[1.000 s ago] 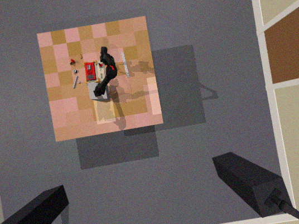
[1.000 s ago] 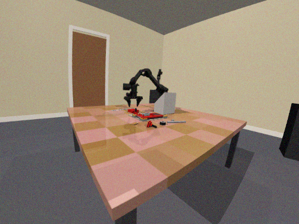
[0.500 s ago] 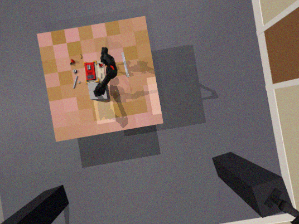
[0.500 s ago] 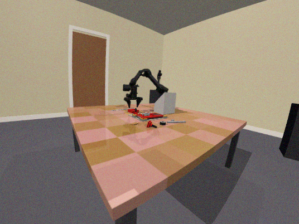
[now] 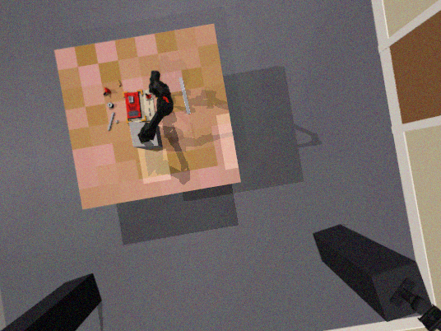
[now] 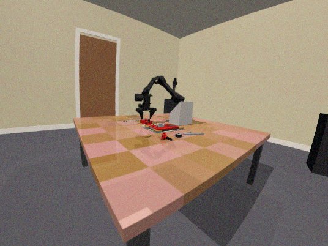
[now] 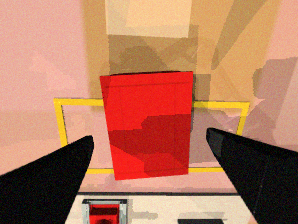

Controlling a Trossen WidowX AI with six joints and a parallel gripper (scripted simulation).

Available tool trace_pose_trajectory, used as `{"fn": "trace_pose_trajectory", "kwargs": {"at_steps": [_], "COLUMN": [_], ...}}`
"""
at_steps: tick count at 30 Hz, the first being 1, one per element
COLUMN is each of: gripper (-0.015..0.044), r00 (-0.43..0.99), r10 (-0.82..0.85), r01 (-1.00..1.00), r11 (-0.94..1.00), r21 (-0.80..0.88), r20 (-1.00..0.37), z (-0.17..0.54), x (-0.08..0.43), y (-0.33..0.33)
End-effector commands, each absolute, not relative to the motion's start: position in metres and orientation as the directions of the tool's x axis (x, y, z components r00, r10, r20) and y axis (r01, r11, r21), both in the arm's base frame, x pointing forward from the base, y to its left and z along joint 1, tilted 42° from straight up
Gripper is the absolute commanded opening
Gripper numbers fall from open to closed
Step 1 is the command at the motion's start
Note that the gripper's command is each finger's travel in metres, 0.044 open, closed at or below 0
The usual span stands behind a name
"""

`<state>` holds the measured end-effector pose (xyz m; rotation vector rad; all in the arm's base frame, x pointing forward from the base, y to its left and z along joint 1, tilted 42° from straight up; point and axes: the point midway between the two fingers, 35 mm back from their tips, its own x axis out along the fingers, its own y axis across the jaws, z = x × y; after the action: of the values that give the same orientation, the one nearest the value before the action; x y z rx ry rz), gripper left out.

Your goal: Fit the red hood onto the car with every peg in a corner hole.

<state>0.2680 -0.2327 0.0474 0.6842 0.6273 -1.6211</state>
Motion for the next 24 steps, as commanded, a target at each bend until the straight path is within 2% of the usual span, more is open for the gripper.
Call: {"fn": "trace_pose_trajectory", "kwargs": {"at_steps": [1, 24], "gripper": [0.0440, 0.0440], "r00": [-0.117, -0.117], "r10": [-0.667, -0.668], "r01": [0.989, 0.989], "r11": [-0.142, -0.142], "r21": [-0.029, -0.029], "r20": [-0.735, -0.735], "z": [0.0448, 0.0373], "x": [0.2679, 0.2667], "y": [-0.2339, -0.2410]}}
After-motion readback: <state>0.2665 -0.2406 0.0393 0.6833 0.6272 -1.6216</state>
